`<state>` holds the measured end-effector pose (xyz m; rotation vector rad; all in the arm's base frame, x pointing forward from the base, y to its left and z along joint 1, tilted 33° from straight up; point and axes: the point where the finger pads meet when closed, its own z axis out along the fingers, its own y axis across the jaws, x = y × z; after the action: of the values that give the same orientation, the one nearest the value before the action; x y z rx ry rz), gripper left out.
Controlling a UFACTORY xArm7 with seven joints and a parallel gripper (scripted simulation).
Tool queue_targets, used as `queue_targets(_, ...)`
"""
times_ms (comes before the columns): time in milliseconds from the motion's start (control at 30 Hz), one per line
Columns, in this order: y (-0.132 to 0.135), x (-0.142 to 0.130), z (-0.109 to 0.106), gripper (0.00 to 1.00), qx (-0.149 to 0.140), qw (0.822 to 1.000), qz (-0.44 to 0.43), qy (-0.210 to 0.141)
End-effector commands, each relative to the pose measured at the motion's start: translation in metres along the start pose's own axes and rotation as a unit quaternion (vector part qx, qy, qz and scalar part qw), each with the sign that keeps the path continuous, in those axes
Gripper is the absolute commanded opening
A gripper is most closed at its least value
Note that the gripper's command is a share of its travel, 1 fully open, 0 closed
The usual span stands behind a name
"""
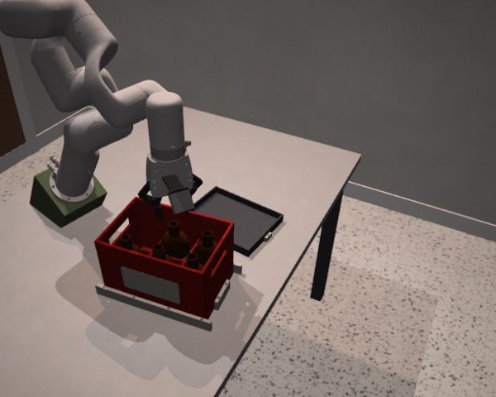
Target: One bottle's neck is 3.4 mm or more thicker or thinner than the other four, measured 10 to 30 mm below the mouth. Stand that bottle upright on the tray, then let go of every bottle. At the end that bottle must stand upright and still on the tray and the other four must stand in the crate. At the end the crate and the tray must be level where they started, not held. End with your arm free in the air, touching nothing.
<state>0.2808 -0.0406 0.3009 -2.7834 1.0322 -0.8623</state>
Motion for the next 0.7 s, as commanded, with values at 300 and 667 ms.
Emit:
queue_targets(300,0.0,0.0,-0.03,0.65,0.001,1.0,0.0,0.001)
queue_targets(667,0.0,0.0,-0.032,0.0,0.001,1.0,0.0,0.001)
